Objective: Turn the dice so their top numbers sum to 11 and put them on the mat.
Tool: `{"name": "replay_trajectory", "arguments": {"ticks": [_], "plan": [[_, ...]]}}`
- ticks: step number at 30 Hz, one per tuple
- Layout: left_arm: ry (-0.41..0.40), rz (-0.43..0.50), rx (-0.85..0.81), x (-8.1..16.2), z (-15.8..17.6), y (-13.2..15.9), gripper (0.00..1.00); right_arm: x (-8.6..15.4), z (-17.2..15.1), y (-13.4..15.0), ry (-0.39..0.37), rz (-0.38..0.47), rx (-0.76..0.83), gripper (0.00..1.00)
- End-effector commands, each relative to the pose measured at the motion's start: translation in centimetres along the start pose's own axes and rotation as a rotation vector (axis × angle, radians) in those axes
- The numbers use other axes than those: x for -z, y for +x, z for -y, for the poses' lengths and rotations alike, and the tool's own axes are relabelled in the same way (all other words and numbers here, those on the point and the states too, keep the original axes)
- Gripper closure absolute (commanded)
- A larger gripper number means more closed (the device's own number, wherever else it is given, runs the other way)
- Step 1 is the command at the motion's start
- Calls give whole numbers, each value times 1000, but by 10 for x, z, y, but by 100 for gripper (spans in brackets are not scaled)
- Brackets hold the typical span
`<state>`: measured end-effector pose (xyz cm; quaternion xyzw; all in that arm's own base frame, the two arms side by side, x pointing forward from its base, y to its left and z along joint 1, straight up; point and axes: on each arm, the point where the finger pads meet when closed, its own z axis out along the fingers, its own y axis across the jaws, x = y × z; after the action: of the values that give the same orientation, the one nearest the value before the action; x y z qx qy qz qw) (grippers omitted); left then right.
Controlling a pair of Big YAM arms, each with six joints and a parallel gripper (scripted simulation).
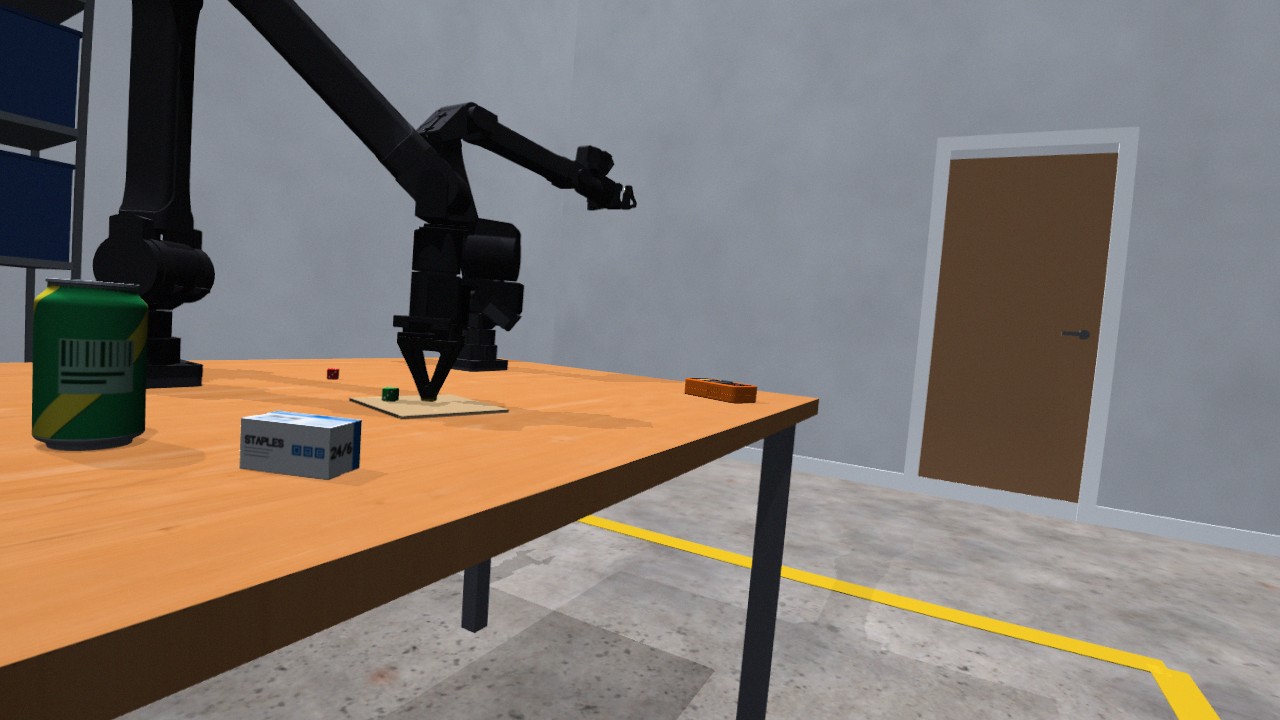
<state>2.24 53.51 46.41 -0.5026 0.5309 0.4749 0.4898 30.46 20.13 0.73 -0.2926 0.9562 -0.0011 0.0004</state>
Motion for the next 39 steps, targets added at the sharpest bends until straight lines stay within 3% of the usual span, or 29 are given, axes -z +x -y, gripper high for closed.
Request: {"name": "replay_trajectory", "arguments": {"ticks": [1, 39], "plan": [[-13, 69, 12, -7, -7, -37, 0, 4, -6, -10, -5, 23, 22, 89], [-13, 69, 12, -7, -7, -37, 0, -7, -6, -2, -5, -1, 21, 89]]}}
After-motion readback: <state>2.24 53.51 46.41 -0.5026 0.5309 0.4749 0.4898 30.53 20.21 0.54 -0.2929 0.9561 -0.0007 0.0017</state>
